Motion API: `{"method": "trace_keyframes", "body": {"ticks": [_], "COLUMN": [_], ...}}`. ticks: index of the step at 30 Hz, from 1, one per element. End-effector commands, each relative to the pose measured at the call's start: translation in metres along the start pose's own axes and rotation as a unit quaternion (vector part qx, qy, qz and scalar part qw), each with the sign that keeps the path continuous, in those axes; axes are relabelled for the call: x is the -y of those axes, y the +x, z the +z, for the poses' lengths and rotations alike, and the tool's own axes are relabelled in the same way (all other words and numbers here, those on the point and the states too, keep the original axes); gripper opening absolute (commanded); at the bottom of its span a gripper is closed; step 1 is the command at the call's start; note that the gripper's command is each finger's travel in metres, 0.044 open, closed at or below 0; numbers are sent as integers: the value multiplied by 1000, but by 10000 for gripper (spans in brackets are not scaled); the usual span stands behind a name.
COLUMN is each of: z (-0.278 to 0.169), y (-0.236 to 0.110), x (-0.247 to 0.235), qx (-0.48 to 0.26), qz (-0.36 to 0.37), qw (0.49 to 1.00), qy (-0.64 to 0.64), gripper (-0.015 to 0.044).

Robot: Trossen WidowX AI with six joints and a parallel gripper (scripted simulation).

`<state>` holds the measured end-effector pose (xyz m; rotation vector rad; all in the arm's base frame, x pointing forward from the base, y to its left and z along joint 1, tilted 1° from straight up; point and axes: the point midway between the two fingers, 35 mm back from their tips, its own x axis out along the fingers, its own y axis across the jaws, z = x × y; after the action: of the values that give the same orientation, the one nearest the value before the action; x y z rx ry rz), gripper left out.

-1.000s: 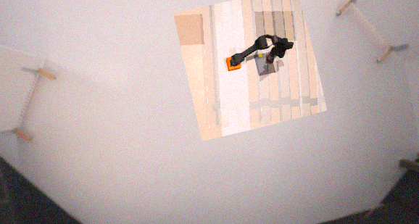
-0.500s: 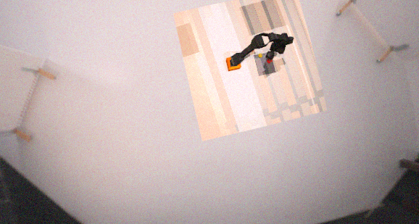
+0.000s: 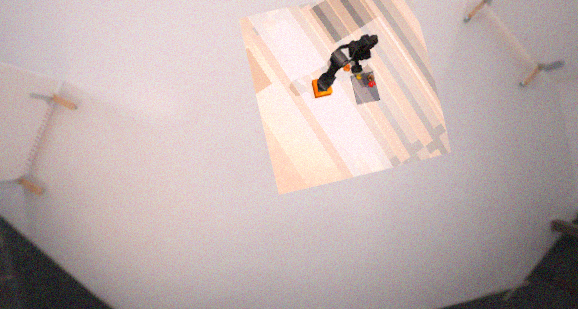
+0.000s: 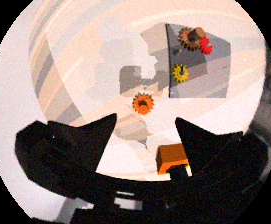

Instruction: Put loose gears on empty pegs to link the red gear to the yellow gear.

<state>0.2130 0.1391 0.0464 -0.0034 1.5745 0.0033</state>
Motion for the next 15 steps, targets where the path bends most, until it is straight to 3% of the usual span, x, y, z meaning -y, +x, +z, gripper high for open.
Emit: {"method": "trace_keyframes", "body": {"ticks": [1,15], "z": [-6,-5], "y": [-1,28], "x": [-2,-2], "qx": [3,3], "qz": [5,5], "qw": [1000,1000], "qy": [-12,-12], "gripper": [440,440]}}
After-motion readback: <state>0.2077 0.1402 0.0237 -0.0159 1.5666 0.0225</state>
